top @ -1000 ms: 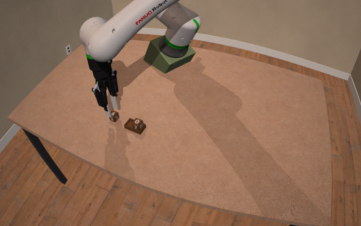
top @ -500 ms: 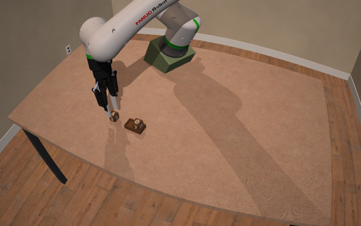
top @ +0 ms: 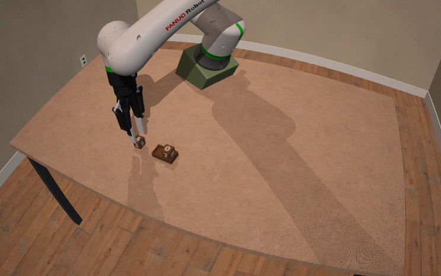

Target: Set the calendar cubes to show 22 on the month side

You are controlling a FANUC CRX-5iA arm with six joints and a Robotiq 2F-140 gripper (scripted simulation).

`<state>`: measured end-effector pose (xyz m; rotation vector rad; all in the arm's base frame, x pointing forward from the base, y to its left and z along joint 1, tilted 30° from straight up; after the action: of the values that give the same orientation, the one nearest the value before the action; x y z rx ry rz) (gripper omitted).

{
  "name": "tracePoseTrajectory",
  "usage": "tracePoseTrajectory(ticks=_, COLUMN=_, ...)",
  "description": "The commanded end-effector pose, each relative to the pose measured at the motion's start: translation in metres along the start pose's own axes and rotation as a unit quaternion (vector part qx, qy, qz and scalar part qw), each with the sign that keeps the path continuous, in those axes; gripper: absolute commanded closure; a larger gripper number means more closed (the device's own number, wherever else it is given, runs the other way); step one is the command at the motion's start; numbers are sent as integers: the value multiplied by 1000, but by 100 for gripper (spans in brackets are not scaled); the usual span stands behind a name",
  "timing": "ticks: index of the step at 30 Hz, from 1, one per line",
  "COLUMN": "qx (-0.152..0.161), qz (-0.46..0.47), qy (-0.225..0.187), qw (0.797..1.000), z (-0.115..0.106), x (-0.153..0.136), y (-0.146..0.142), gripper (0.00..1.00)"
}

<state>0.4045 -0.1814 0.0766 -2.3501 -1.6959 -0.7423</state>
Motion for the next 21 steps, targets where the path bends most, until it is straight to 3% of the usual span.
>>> tracePoseTrajectory(ticks=1, qx=0, qz=0, qy=0, qw=1000, z=0, x=0, y=0, gripper=71)
tracePoseTrajectory(ticks=21, qx=0, qz=0, qy=0, qw=1000, z=11, x=0, y=0, gripper=71)
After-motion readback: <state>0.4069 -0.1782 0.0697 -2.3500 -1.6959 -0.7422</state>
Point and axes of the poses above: the point where the finger pads meet when closed, its own z axis out along the fingers, its own y axis across the jaws, x = y × z, the point moved 6 cm from there along -z, back along the fingers, and after that the axes turned 4 degrees about z, right-handed, at the moved point
